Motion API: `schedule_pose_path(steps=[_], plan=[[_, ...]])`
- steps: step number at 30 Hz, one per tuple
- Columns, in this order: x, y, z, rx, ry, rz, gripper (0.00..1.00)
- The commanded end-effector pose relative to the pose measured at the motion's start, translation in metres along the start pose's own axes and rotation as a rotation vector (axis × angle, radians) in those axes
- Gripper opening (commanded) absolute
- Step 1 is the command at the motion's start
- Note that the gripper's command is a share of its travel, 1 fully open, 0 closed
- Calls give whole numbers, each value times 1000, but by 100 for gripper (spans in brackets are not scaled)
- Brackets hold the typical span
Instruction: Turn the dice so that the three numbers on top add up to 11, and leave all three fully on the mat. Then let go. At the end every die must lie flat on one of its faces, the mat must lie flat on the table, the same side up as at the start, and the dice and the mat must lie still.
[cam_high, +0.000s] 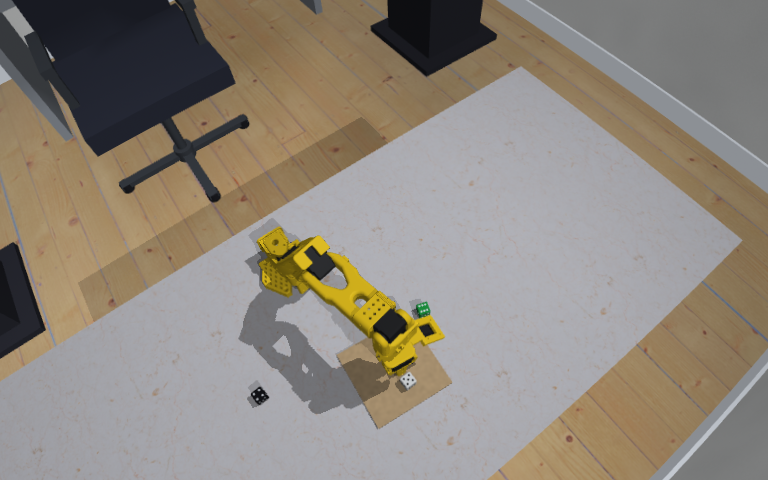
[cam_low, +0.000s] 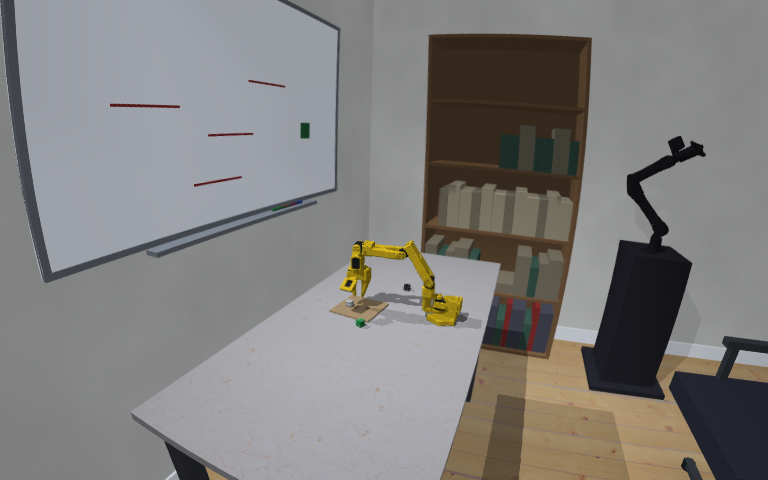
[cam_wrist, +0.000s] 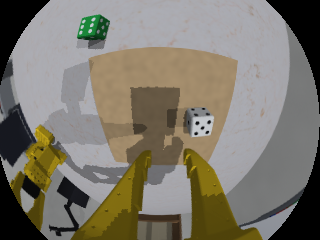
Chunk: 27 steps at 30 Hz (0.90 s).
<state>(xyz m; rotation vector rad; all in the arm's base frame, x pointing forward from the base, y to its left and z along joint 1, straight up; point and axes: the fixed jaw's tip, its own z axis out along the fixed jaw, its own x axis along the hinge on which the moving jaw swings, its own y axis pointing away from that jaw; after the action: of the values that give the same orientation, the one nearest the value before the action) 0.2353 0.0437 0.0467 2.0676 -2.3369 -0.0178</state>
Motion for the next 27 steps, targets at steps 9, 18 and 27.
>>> schedule_pose_path(steps=[9,18,27], plan=[[-3,-2,-15,60,-20,0,24],[-3,-2,-15,60,-20,0,29],[-3,-3,-17,69,-23,1,29]])
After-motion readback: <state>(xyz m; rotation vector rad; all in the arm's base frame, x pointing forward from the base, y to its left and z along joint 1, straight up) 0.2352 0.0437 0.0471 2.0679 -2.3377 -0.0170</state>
